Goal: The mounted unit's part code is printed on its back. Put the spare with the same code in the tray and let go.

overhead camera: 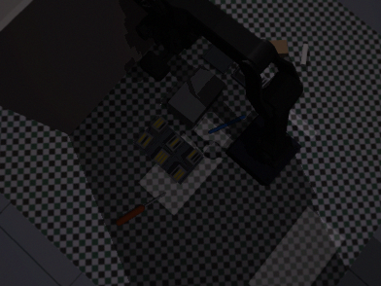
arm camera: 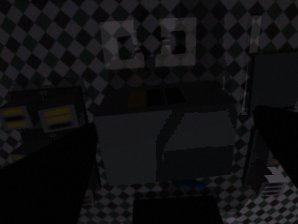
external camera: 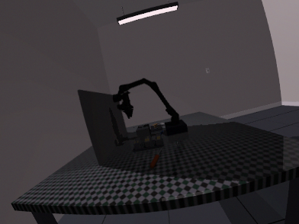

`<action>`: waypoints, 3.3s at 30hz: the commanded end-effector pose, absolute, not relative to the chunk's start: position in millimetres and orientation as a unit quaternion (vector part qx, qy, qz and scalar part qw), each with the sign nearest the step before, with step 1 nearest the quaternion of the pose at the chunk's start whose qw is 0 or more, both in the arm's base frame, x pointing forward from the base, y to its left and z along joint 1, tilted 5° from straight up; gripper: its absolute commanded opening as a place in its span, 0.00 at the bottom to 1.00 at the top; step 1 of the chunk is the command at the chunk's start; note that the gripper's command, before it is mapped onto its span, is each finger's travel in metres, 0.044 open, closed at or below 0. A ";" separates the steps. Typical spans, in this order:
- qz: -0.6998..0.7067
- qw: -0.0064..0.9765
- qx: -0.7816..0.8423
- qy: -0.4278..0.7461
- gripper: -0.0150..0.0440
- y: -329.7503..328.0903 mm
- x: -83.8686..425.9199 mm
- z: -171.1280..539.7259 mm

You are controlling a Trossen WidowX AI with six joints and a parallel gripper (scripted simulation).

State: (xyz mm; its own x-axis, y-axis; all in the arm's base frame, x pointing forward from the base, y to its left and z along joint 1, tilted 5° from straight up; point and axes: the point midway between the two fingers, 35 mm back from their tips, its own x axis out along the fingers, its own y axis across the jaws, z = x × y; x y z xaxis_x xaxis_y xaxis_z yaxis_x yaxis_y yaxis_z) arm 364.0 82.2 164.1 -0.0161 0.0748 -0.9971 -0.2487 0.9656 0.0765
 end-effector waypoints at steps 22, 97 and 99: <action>0.569 0.468 -0.511 0.442 1.00 190.6 136.0 113.8; 0.570 0.468 -0.511 0.442 0.76 197.4 126.7 -6.5; 0.570 0.468 -0.511 0.442 0.76 197.4 126.7 -6.5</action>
